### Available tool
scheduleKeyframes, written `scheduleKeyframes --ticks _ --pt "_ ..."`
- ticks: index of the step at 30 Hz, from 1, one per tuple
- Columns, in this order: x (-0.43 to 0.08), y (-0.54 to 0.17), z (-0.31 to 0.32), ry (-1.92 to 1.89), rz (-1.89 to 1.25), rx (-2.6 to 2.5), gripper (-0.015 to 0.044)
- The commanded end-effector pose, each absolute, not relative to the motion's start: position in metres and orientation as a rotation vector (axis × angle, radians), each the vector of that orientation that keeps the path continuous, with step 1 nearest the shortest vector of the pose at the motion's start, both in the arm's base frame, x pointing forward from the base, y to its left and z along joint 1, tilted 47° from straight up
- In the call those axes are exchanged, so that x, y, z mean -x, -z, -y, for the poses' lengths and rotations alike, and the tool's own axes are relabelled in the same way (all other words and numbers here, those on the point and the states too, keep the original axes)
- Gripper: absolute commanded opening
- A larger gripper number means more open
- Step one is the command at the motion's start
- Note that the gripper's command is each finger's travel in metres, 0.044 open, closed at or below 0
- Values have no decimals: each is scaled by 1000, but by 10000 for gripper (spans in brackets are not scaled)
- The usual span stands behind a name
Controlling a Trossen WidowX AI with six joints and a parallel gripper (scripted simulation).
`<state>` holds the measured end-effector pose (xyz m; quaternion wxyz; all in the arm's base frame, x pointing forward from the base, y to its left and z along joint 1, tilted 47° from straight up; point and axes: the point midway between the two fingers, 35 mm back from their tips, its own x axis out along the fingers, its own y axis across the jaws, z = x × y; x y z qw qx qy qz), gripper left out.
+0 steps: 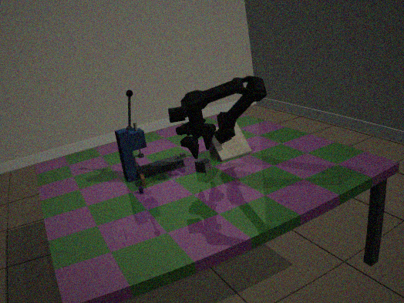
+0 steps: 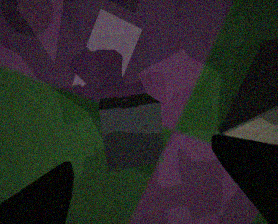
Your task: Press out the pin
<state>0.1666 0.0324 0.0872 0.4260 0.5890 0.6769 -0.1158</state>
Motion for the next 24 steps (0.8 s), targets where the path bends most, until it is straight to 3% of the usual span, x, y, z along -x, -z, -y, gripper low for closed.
scheduleKeyframes --ticks 1,24 --pt "-168 -83 -37 291 -1685 -1482 440" --pt "-171 -57 -63 293 -1655 -1536 440"
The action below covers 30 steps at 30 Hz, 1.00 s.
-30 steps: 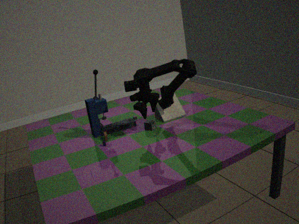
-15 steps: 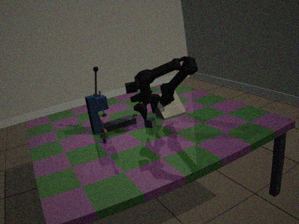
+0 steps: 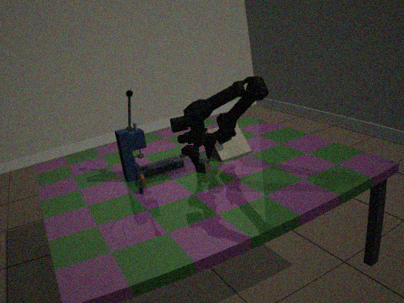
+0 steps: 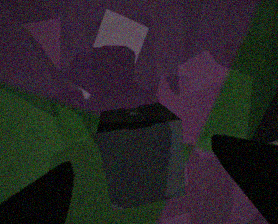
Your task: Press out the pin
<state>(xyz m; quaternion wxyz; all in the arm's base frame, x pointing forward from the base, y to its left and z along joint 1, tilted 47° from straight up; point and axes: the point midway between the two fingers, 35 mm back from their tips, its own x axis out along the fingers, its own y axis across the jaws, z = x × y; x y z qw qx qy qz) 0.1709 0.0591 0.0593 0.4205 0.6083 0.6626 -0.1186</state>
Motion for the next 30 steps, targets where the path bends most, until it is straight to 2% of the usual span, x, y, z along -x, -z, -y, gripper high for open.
scheduleKeyframes --ticks 1,7,15,30 --pt "-171 -56 -64 293 -1654 -1539 440" --pt "-171 -52 -70 289 -1652 -1552 440" --pt "-171 -52 -70 289 -1652 -1552 230" --pt "-171 -52 -70 289 -1652 -1552 130"
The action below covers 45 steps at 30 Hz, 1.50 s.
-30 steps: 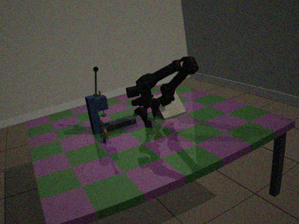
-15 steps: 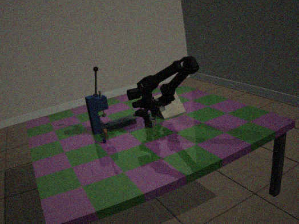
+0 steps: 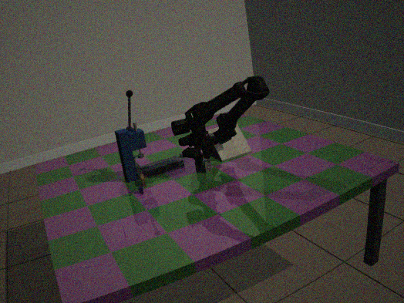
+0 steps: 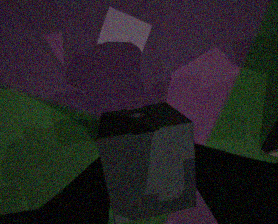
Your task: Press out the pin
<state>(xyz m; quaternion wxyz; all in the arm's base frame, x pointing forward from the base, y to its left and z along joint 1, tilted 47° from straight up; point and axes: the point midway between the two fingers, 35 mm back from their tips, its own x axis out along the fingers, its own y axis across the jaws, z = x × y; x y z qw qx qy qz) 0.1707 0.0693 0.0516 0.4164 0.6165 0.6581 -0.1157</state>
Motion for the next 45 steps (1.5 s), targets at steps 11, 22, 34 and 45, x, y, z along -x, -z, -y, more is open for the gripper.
scheduleKeyframes --ticks 11,22,34,45 --pt "-171 -65 -53 300 -1650 -1537 0" --pt "-165 -93 -26 292 -1665 -1525 0" --pt "-204 -94 -21 291 -1650 -1550 0" --pt "-209 -63 -53 289 -1649 -1551 0"
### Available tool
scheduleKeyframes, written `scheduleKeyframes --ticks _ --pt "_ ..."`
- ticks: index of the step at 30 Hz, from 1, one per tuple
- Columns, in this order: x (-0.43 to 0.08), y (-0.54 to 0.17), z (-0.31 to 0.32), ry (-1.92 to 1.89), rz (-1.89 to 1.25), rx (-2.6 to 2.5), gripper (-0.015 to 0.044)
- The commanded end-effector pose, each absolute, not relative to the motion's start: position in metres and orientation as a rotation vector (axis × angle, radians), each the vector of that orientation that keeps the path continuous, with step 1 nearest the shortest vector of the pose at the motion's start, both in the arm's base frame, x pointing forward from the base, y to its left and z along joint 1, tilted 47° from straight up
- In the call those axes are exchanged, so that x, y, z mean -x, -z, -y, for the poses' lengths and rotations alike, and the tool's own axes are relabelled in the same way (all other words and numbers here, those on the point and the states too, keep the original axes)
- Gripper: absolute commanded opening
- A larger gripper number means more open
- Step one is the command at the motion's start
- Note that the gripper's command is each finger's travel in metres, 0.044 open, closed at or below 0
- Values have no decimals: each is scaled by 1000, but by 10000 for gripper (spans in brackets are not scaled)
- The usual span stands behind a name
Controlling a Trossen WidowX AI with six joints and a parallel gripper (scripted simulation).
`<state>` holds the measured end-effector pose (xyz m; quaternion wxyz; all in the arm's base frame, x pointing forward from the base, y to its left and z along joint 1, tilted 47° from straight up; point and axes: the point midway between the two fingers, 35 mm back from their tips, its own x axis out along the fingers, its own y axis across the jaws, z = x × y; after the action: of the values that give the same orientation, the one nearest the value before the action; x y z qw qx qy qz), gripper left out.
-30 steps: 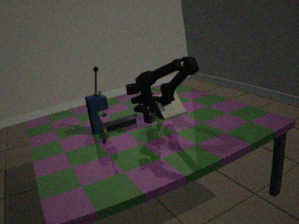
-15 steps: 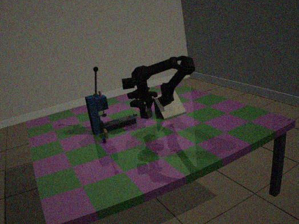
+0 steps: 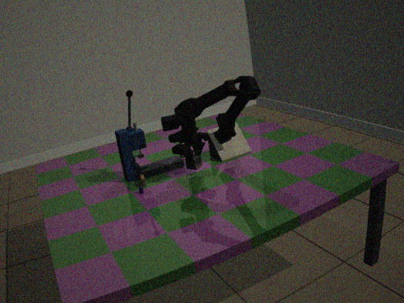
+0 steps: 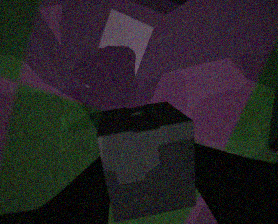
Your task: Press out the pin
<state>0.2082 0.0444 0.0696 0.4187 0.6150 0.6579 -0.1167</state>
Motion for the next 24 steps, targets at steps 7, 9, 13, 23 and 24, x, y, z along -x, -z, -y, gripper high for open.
scheduleKeyframes --ticks 7,9,13,23,24 --pt "-209 -61 -56 288 -1649 -1551 131" --pt "-209 -61 -56 288 -1649 -1551 184" --pt "-209 -61 -56 288 -1649 -1551 289" --pt "-209 -61 -56 288 -1649 -1551 440" --pt "-209 -61 -56 288 -1649 -1551 440"
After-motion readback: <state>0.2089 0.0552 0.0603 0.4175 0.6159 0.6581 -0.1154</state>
